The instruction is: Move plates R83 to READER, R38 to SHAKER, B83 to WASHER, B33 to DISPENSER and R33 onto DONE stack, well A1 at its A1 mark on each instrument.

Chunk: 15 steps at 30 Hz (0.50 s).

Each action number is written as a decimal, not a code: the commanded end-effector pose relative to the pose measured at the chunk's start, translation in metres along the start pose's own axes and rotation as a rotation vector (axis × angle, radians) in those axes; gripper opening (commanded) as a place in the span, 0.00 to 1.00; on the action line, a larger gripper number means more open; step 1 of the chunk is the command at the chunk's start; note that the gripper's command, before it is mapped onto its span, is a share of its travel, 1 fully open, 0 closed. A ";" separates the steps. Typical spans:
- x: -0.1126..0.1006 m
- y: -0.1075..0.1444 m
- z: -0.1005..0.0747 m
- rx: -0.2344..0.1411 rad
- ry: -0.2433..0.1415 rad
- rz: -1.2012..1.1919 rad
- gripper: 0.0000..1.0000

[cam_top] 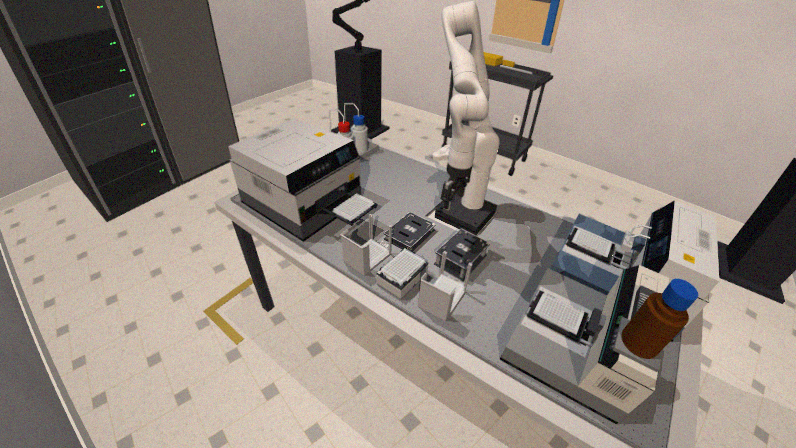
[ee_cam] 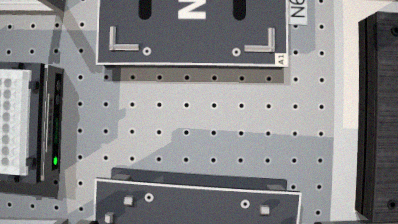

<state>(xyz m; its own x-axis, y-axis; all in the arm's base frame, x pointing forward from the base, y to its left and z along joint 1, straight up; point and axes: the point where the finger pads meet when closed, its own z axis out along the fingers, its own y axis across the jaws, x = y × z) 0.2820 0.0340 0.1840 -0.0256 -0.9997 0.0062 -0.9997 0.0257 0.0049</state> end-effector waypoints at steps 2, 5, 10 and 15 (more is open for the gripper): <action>0.017 -0.008 0.000 -0.003 -0.001 0.006 1.00; 0.027 -0.012 0.000 -0.003 -0.001 0.006 1.00; 0.036 -0.016 0.000 -0.003 0.000 0.006 1.00; 0.047 -0.021 0.000 -0.003 0.000 0.006 1.00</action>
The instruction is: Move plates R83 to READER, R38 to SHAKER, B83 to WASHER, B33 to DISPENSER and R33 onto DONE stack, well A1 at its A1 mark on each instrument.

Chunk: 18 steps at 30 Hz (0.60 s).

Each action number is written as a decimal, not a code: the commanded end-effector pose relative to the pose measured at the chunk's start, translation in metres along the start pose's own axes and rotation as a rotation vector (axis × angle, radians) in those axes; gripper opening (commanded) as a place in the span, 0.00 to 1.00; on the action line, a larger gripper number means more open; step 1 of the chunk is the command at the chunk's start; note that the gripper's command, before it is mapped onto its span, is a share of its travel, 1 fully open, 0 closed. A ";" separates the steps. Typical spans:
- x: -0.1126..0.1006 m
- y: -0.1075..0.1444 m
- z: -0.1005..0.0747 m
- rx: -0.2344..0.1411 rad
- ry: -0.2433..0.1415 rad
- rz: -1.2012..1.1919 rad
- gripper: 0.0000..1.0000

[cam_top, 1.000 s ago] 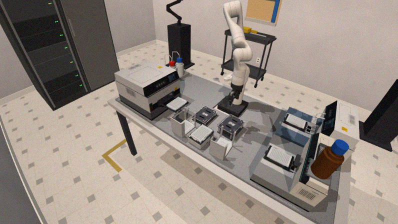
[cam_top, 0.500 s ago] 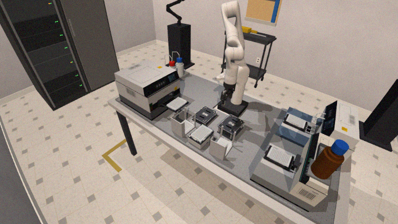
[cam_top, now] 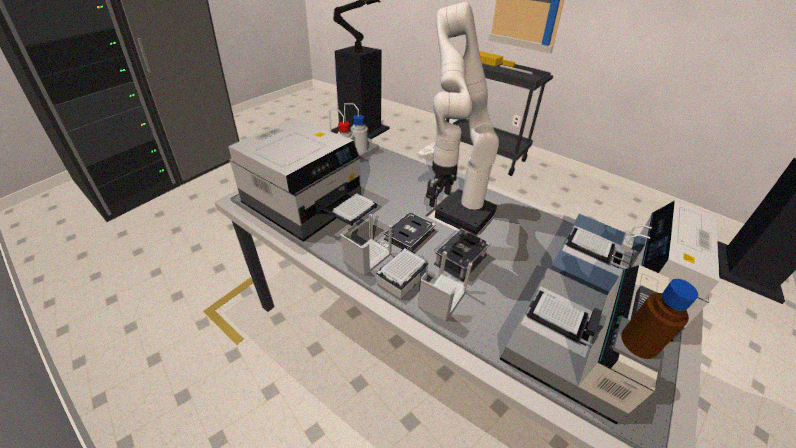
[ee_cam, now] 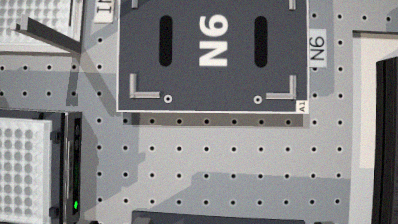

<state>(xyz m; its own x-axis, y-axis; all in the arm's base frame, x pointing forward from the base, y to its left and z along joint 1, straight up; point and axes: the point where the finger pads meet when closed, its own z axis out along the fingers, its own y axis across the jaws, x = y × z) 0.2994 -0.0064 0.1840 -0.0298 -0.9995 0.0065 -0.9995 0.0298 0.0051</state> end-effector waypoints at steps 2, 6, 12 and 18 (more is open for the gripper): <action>0.005 -0.003 0.000 -0.002 -0.009 0.005 1.00; 0.004 -0.002 0.000 -0.001 -0.006 0.006 1.00; 0.004 -0.002 0.000 -0.001 -0.006 0.006 1.00; 0.004 -0.002 0.000 -0.001 -0.006 0.006 1.00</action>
